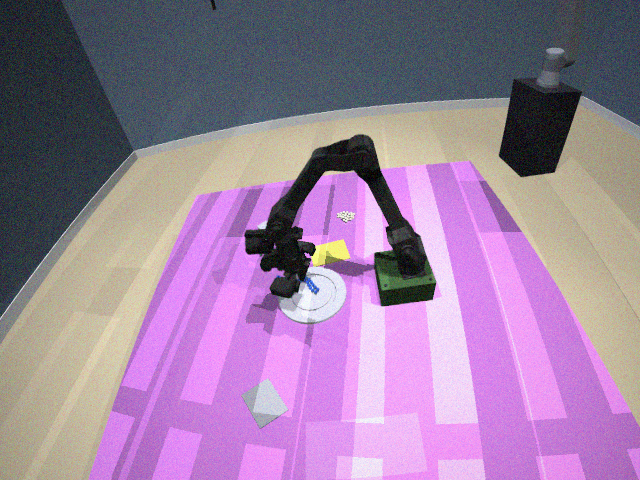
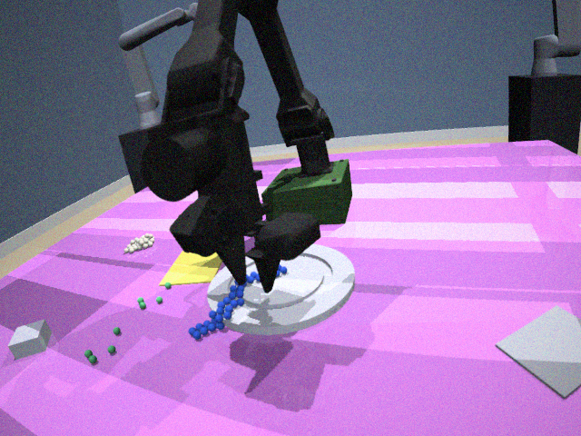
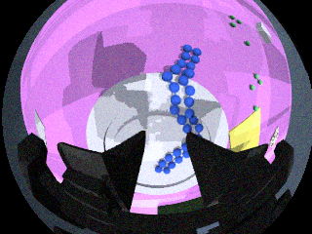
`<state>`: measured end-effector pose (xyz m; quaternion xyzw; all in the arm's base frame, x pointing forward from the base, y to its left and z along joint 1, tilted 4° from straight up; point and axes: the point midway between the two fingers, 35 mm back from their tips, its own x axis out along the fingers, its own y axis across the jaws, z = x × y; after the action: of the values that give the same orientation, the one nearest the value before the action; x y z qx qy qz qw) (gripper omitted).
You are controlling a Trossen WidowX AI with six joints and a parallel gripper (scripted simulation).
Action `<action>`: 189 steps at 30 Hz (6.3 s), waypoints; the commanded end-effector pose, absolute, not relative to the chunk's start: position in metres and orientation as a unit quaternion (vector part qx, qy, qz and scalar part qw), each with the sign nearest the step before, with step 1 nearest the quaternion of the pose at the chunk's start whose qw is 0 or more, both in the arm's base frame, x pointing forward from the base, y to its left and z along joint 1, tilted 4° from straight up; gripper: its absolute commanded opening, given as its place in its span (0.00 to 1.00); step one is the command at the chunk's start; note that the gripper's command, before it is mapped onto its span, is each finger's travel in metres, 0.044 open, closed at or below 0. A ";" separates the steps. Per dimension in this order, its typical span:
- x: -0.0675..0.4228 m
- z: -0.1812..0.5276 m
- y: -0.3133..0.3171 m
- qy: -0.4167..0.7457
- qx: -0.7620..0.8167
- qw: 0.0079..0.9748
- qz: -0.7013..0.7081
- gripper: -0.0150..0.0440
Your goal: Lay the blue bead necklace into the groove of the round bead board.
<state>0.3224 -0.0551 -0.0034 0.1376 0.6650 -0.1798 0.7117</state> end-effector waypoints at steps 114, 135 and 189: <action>0.280 -0.015 -0.033 0.527 -0.506 0.514 0.449 0.46; 0.282 -0.013 -0.032 0.526 -0.505 0.518 0.447 0.25; 0.289 -0.010 -0.031 0.527 -0.506 0.514 0.449 0.25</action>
<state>0.2916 -0.0304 -0.0020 -0.5092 0.5225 0.4470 0.5175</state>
